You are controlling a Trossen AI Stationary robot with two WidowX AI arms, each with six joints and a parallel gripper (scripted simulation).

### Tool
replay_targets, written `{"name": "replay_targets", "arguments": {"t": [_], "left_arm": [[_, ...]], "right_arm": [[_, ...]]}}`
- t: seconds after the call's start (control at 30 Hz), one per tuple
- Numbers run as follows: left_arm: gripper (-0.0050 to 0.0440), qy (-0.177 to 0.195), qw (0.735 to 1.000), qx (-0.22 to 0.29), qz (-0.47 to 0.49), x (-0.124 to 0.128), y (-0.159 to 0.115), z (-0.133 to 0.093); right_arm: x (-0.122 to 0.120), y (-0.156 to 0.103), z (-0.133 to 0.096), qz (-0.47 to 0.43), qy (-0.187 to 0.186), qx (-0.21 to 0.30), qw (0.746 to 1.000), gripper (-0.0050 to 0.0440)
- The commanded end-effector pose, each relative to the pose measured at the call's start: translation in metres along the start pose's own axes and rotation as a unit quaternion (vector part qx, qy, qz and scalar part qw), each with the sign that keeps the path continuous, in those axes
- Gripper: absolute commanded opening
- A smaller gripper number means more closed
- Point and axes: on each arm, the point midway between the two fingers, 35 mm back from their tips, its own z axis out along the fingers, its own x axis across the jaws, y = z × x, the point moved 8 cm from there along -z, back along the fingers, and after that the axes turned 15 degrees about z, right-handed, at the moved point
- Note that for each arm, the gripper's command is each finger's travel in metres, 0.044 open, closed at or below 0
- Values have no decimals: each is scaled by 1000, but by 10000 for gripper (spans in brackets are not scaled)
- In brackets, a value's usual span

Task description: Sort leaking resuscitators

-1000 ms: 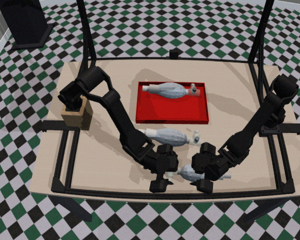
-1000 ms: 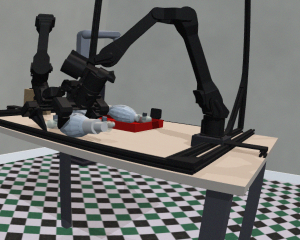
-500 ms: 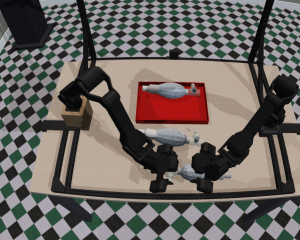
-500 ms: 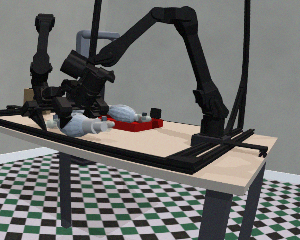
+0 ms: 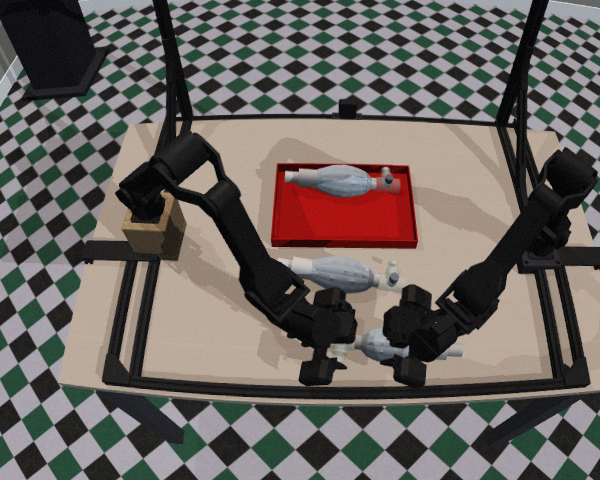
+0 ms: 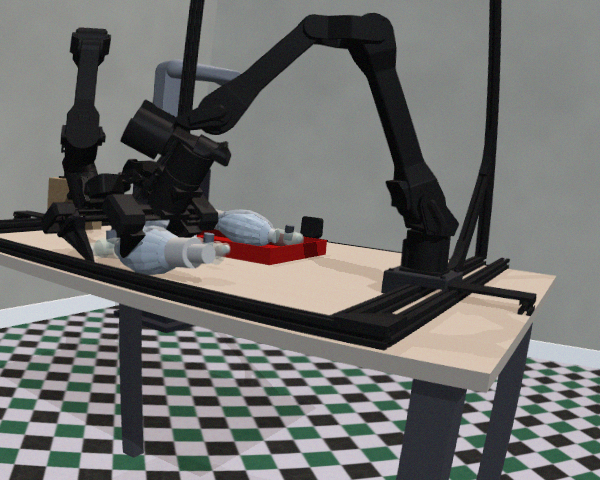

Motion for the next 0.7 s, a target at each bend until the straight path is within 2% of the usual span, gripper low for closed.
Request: {"name": "replay_targets", "arguments": {"t": [0.0, 0.13, 0.17, 0.67], "left_arm": [[0, 1, 1000, 1, 1, 0, 0, 0], [0, 1, 1000, 1, 1, 0, 0, 0], [440, 0, 1000, 2, 0, 0, 0, 0], [440, 0, 1000, 2, 0, 0, 0, 0]], "right_arm": [[0, 0, 0, 1, 1, -1, 1000, 0], [0, 0, 0, 1, 1, -1, 1000, 0], [-1, 1, 0, 0, 0, -2, 1000, 0], [-1, 1, 0, 0, 0, -2, 1000, 0]]}}
